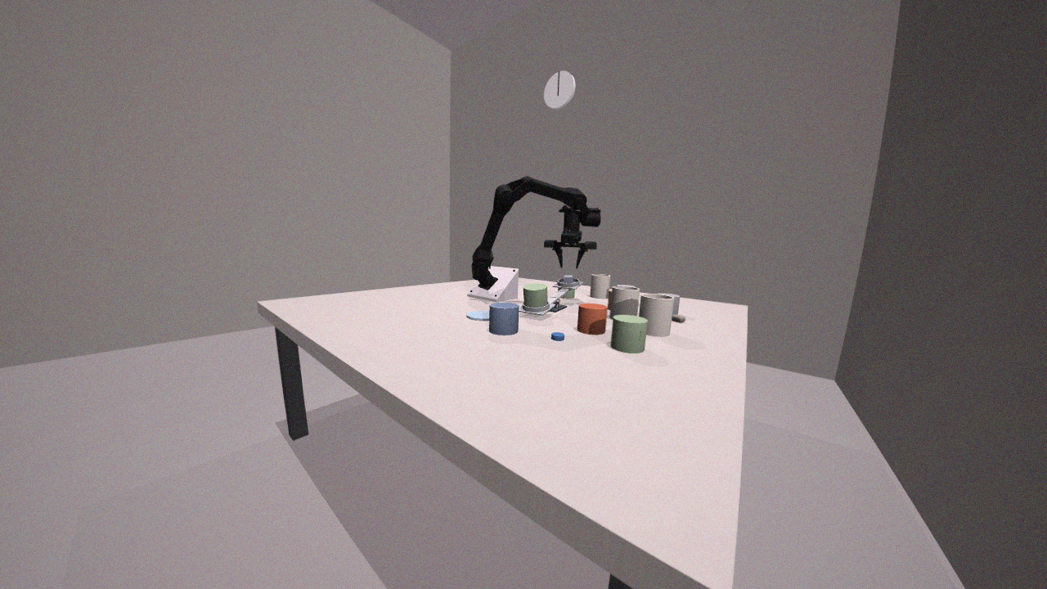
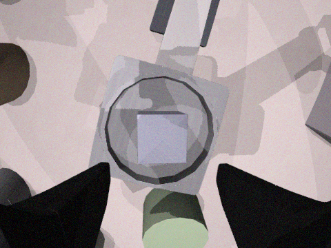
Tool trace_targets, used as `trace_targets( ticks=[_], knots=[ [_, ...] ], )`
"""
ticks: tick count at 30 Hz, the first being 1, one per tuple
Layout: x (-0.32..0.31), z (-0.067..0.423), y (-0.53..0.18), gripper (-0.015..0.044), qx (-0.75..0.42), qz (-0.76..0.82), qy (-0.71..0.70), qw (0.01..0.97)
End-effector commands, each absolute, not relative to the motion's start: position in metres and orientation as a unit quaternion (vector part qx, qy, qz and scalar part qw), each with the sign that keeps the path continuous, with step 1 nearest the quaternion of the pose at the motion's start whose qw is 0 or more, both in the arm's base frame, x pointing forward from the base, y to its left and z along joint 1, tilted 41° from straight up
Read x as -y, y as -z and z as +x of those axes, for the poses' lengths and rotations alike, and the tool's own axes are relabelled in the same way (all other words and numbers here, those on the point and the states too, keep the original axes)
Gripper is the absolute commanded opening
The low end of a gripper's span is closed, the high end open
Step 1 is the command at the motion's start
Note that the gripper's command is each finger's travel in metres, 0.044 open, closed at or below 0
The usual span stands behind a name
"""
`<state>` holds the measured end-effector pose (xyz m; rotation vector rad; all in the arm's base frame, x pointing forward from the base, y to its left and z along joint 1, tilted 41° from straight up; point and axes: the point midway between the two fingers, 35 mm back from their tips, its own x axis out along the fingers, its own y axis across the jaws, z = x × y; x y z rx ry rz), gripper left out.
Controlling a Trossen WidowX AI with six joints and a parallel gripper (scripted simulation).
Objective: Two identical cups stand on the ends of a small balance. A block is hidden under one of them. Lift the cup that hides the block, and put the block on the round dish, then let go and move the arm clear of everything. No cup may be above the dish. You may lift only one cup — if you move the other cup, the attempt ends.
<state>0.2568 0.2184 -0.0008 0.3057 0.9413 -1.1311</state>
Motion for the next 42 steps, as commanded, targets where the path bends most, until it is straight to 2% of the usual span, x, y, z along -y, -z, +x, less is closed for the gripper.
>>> trace_targets(
  ticks=[1, 32, 36, 42],
  knots=[
    [-0.216, 0.259, 0.0, 0.026, -0.428, 0.133, 0.51, 0.734],
    [-0.184, 0.264, 0.037, 0.026, -0.428, 0.133, 0.51, 0.734],
    [-0.184, 0.264, 0.037, 0.0155, -0.428, 0.133, 0.51, 0.734],
    [-0.184, 0.264, 0.037, 0.0115, -0.428, 0.133, 0.51, 0.734]
  ],
)
